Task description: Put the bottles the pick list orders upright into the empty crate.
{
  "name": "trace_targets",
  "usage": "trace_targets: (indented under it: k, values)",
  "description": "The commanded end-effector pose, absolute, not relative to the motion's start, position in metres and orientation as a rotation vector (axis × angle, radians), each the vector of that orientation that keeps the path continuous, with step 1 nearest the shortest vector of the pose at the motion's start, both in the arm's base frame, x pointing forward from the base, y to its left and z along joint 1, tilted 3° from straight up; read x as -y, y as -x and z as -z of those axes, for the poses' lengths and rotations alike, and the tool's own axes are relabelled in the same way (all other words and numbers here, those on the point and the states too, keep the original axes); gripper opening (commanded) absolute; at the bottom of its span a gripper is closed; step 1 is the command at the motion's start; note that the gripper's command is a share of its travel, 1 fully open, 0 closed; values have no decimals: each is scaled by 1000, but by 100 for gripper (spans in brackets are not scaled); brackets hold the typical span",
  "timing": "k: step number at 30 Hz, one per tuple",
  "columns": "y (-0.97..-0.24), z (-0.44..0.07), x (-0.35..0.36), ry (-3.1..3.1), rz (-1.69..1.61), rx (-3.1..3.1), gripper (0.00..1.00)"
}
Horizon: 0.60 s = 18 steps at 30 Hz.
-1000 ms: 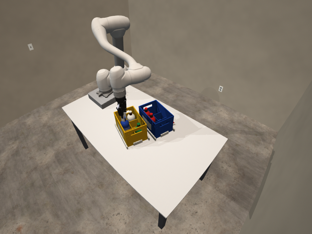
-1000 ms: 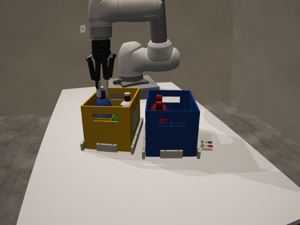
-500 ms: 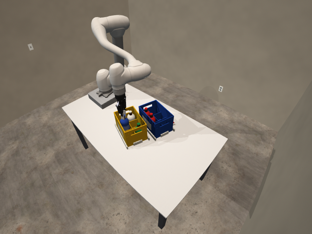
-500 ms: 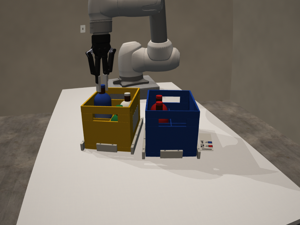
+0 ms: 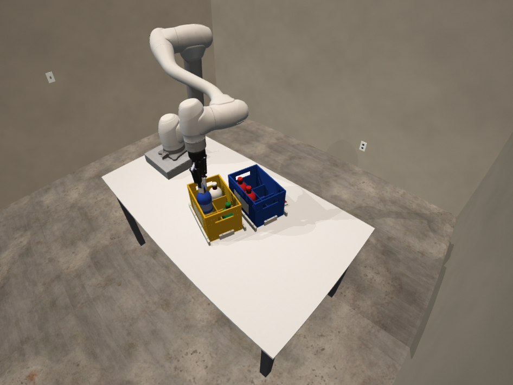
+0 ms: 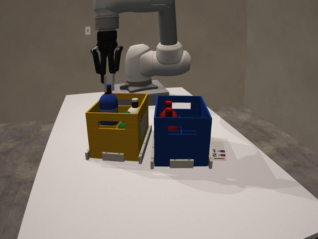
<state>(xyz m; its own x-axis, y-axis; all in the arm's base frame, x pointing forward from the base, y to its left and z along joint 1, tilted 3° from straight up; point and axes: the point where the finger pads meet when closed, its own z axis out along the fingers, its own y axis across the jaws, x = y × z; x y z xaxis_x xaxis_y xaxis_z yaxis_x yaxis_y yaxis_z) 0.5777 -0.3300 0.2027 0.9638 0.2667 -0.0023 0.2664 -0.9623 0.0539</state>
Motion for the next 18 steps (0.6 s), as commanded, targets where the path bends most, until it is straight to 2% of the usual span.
trace_targets:
  k: [1,18]
  values:
    - [-578,-207,330,-3060,-8,-416,0]
    - [-577,-232,328,-3060,-8,-416,0]
